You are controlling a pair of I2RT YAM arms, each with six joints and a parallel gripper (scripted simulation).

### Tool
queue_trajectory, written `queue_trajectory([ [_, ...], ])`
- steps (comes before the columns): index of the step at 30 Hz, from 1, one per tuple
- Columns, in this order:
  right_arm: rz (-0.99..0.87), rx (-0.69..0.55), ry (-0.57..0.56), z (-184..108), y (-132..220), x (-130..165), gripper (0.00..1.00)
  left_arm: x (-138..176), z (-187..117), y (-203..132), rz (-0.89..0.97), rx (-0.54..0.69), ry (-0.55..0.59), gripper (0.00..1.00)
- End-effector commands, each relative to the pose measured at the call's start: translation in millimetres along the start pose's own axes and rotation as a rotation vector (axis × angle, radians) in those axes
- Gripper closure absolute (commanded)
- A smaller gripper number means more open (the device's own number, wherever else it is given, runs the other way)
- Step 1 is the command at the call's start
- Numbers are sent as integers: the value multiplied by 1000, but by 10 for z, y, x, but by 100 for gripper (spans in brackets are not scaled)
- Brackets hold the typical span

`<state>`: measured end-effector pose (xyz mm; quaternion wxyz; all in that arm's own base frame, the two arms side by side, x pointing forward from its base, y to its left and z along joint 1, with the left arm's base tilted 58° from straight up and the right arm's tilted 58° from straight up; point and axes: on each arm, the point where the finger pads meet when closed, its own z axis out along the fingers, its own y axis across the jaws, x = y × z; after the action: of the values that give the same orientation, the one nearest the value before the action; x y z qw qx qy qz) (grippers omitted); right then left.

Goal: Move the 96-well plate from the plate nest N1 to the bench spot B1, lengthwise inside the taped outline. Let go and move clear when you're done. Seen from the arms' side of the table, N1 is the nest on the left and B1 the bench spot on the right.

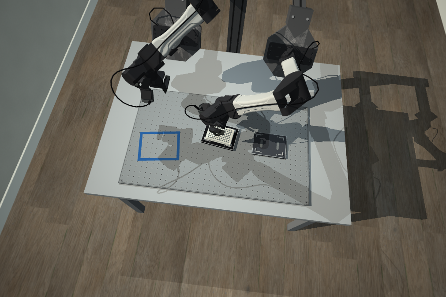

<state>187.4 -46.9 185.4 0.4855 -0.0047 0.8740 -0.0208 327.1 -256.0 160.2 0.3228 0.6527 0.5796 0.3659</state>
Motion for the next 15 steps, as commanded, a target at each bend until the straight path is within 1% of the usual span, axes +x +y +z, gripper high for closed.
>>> queue_trajectory([
  [1,-4,-6,2,-10,13,2,0,38,-9,-25,0,10,26,0],
  [3,-4,-6,2,-10,13,2,0,67,23,-81,9,21,36,0],
  [6,-4,-6,2,-10,13,2,0,66,23,-80,9,21,36,0],
  [7,-4,-6,2,-10,13,2,0,33,-13,-22,-1,8,15,0],
  [15,-4,-6,2,-10,13,2,0,33,-13,-22,-1,8,15,0],
])
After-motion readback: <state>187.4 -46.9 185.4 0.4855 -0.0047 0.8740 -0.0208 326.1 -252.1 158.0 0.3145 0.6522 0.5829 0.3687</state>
